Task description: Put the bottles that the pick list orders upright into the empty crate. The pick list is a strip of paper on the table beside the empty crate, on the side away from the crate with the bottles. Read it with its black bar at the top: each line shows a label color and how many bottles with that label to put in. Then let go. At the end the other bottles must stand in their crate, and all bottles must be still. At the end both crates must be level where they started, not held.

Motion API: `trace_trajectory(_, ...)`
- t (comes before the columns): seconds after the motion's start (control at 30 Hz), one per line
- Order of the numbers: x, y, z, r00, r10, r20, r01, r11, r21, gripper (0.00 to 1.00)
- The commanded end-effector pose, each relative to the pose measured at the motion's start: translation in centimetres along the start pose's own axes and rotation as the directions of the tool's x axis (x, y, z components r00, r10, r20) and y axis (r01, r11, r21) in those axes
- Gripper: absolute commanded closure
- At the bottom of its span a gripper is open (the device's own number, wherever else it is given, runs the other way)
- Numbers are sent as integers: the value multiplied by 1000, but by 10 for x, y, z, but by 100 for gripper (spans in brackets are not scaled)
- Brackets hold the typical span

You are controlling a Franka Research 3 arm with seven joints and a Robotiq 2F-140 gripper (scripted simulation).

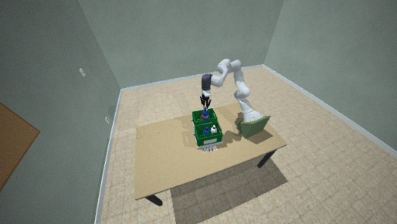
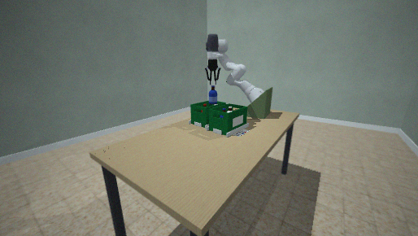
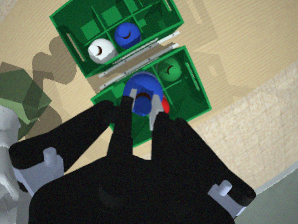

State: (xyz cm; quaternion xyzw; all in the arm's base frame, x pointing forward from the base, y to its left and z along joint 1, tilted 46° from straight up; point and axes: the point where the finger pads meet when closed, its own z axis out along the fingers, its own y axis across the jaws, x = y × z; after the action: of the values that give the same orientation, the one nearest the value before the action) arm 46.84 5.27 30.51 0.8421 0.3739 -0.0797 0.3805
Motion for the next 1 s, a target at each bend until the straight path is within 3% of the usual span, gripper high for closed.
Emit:
trace_trajectory(0.0, 9, 0, -6, 1000, 10, -10, -10, 1000, -11, 100)
trace_trajectory(0.97, 59, -6, -6, 1000, 10, -10, -10, 1000, -11, 100)
